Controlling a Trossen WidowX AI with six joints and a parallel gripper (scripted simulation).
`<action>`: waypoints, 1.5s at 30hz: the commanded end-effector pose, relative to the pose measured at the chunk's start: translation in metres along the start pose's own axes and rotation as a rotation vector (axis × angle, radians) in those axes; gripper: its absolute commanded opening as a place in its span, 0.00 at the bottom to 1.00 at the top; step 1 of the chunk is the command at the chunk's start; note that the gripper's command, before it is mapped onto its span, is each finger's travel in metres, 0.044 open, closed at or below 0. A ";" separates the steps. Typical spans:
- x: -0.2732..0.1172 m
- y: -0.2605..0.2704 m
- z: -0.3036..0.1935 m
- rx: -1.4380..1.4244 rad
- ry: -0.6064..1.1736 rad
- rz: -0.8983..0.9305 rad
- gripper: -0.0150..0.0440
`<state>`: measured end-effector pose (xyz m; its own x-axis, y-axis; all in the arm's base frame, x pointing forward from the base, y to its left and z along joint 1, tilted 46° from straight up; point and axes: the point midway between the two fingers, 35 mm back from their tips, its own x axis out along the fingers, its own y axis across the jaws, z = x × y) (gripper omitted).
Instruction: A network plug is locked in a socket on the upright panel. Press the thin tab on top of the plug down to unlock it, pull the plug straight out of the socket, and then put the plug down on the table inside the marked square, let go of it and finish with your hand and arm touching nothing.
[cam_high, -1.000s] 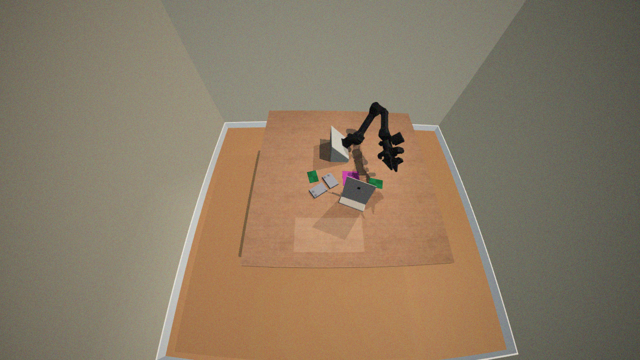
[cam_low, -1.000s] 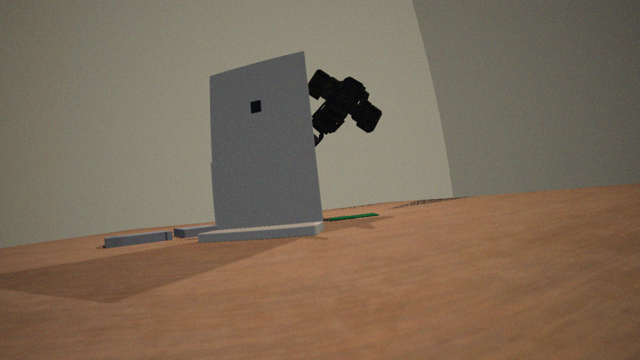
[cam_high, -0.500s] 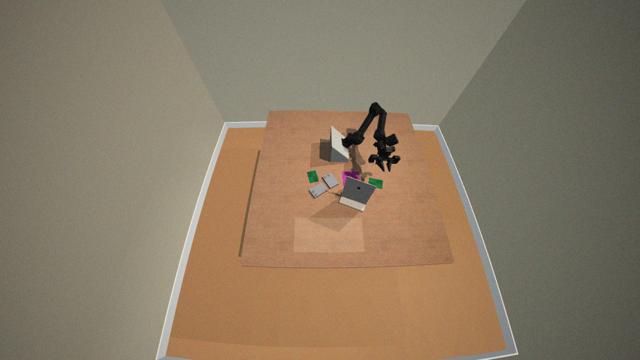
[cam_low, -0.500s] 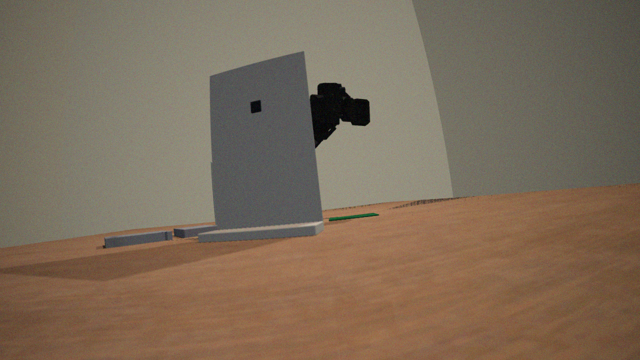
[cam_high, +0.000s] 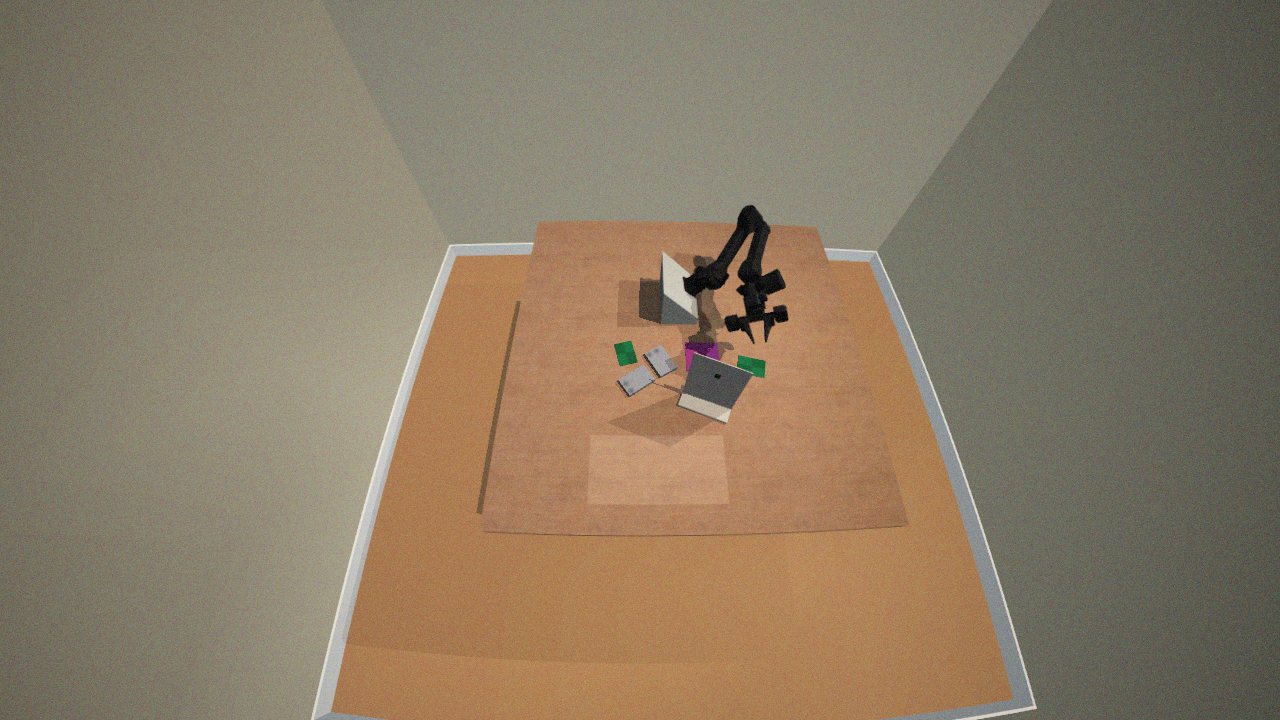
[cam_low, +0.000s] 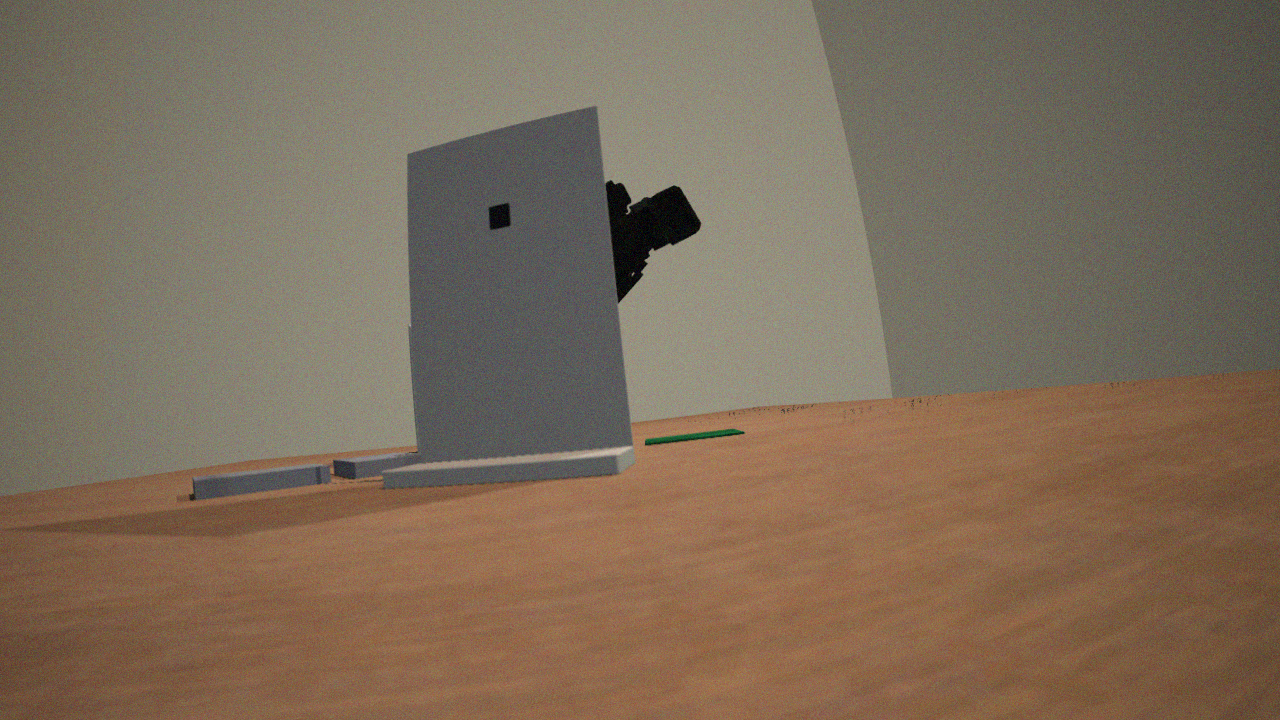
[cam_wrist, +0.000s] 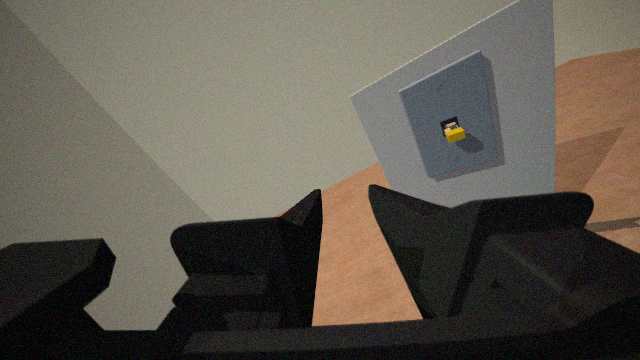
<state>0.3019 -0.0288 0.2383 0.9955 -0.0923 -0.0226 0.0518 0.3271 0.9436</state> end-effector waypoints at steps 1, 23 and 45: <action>-0.003 -0.012 0.001 0.119 -0.015 -0.013 0.52; -0.023 -0.067 -0.002 0.885 -0.088 -0.032 0.52; -0.018 -0.086 0.000 1.146 -0.118 -0.026 0.52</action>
<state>0.2749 -0.0532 0.1541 0.9774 -0.1948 -0.0820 -0.0839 -0.7135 0.6956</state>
